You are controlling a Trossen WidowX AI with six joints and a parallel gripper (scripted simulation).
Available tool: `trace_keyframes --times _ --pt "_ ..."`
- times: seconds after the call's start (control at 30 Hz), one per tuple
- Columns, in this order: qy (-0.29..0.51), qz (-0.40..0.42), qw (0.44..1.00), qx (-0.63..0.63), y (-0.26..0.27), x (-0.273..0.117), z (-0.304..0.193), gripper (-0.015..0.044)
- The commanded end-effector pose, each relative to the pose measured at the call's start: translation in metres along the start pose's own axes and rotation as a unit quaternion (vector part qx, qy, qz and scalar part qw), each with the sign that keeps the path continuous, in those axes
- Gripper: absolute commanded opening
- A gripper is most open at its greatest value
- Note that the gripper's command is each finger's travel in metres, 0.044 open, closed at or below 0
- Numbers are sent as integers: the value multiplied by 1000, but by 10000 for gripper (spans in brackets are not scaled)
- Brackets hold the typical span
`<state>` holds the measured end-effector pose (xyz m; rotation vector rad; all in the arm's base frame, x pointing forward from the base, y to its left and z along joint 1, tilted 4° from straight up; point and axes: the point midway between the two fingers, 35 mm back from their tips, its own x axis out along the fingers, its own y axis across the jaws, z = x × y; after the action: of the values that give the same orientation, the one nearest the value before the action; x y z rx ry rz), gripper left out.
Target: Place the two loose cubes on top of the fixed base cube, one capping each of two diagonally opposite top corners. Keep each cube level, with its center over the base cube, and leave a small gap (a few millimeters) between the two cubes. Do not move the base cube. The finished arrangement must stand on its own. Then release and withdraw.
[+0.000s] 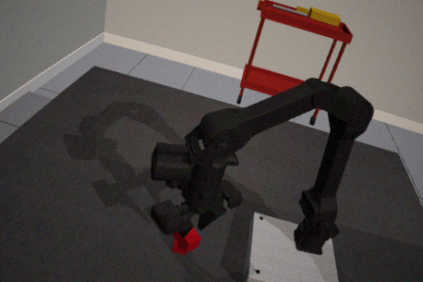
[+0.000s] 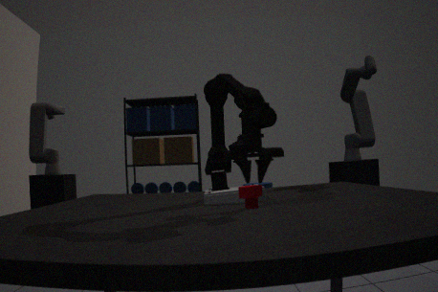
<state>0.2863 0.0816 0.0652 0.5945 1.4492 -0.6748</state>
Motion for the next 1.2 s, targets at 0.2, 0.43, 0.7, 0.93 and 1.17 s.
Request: trace_keyframes --times 0.2,0.43,0.7,0.93,1.17 --pt "0 1 1000 2 0 -17 0 205" --pt "0 1 1000 2 0 -28 0 205" --pt "0 1 1000 2 0 -41 0 205" --pt "-1 2 1000 0 0 -45 0 284" --pt "-1 2 1000 -1 0 -53 0 400"
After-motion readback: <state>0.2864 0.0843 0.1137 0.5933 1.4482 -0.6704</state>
